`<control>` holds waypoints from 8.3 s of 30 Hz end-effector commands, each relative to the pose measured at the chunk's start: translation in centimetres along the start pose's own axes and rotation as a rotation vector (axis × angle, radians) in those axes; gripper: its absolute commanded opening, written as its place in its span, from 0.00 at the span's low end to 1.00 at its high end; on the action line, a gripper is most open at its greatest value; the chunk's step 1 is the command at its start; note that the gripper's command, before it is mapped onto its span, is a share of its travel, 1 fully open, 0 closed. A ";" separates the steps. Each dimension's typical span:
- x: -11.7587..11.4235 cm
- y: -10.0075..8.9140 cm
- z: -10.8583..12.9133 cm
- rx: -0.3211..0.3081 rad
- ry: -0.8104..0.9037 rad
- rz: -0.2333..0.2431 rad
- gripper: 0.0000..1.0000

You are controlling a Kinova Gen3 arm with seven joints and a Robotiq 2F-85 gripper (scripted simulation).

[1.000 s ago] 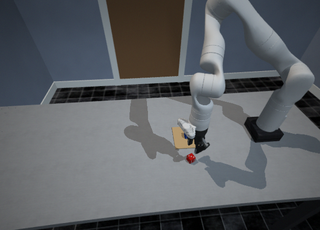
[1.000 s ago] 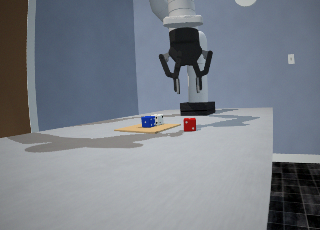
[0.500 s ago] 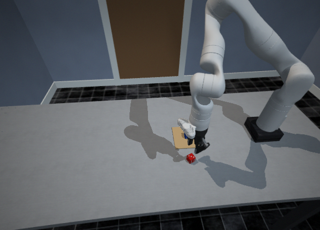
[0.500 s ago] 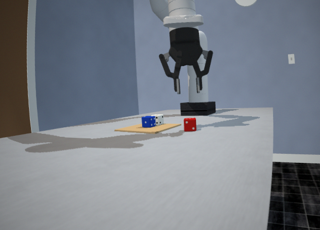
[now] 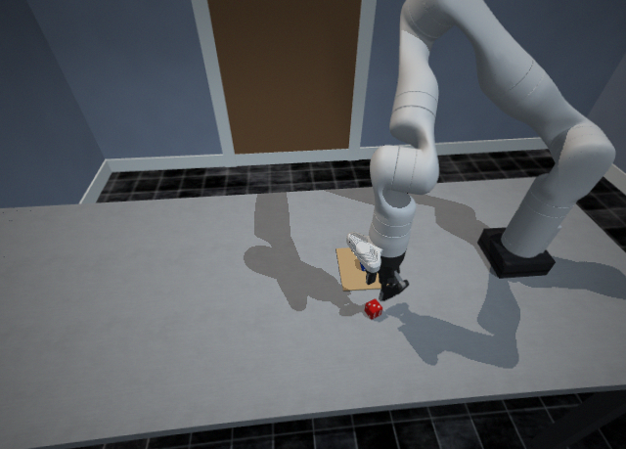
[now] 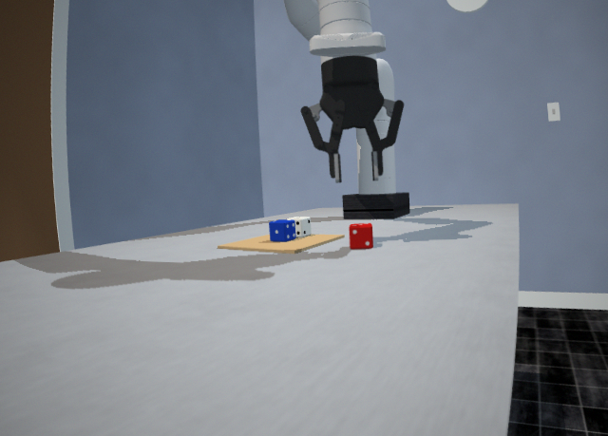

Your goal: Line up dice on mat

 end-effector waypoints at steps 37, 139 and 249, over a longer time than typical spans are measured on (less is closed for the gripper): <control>-0.3 4.5 0.0 0.005 -0.003 0.006 0.46; -0.4 4.9 0.0 0.005 -0.003 0.006 0.46; -0.2 2.4 0.0 0.000 -0.005 0.002 0.26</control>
Point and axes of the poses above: the point where the finger pads meet when closed, its own y axis out along the fingers, its own x axis across the jaws, z = x × y, the point moved 5 cm from there along -y, back along the fingers, and after that the axes turned 5 degrees about y, right-handed, at the moved point
